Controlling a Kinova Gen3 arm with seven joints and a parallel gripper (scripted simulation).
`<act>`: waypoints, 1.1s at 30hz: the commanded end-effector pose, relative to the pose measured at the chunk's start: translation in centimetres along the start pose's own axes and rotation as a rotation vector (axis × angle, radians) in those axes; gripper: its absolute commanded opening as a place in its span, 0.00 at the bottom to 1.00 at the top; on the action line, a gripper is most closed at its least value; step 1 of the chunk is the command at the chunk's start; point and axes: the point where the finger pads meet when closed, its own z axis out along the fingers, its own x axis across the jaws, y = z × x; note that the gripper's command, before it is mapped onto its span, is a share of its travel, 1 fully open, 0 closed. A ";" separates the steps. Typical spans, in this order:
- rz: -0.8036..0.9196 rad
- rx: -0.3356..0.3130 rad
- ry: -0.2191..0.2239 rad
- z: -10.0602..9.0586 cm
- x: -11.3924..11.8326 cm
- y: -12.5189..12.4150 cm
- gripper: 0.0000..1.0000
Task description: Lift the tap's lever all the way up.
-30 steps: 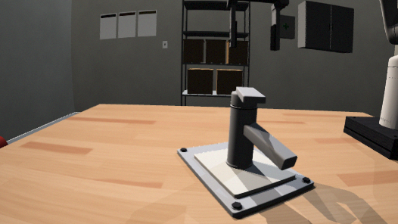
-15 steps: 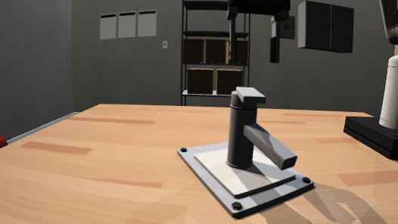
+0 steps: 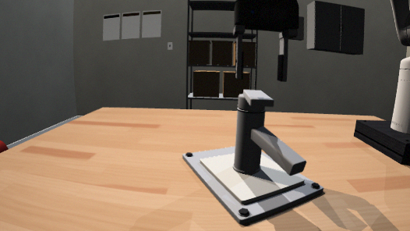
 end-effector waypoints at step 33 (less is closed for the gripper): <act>0.000 -0.001 -0.002 1.2 -0.1 0.0 1.00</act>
